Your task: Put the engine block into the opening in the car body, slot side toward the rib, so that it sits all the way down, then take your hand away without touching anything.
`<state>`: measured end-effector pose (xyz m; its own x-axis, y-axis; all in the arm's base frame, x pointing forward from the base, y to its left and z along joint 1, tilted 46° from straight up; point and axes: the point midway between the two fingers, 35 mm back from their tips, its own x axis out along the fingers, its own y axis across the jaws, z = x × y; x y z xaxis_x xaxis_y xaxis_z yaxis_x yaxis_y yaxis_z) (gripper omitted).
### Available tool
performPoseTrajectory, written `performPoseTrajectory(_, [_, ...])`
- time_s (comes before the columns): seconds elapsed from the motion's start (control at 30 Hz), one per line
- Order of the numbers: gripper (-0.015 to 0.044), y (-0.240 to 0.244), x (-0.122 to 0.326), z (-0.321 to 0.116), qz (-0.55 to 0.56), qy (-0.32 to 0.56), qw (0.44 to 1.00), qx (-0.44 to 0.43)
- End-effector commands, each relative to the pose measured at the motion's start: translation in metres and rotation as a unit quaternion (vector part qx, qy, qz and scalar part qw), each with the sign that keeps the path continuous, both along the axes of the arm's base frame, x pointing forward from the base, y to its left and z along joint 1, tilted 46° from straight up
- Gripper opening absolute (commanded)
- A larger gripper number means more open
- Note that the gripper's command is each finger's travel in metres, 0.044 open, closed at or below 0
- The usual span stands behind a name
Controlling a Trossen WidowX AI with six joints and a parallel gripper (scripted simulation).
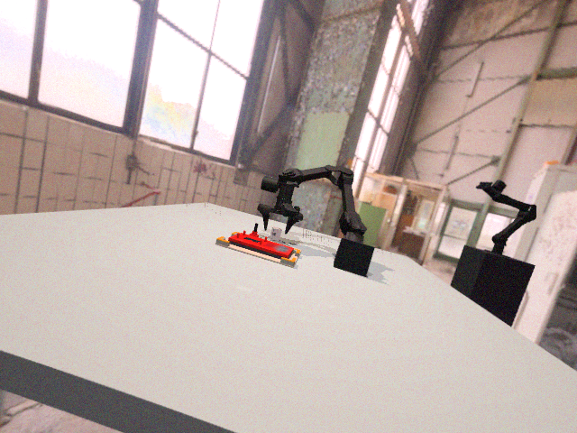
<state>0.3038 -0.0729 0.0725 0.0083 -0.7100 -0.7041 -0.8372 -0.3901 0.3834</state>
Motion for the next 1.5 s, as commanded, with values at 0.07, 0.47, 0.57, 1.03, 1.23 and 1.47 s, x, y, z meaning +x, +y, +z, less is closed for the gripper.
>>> performPoseTrajectory(0.07, [0.0440, -0.010, -0.002, -0.007, -0.001, 0.003, 1.000, -0.003])
performPoseTrajectory(0.47, [0.0309, -0.016, -0.002, -0.013, -0.001, 0.003, 1.000, -0.004])
performPoseTrajectory(0.57, [0.0230, -0.016, -0.002, -0.013, -0.001, 0.003, 1.000, -0.004])
performPoseTrajectory(1.03, [0.0000, -0.015, -0.002, -0.012, -0.001, 0.003, 1.000, -0.004])
performPoseTrajectory(1.23, [0.0000, -0.002, 0.003, 0.000, 0.000, 0.003, 1.000, -0.001])
performPoseTrajectory(1.47, [0.0000, 0.014, 0.006, 0.015, 0.000, 0.003, 1.000, 0.001])
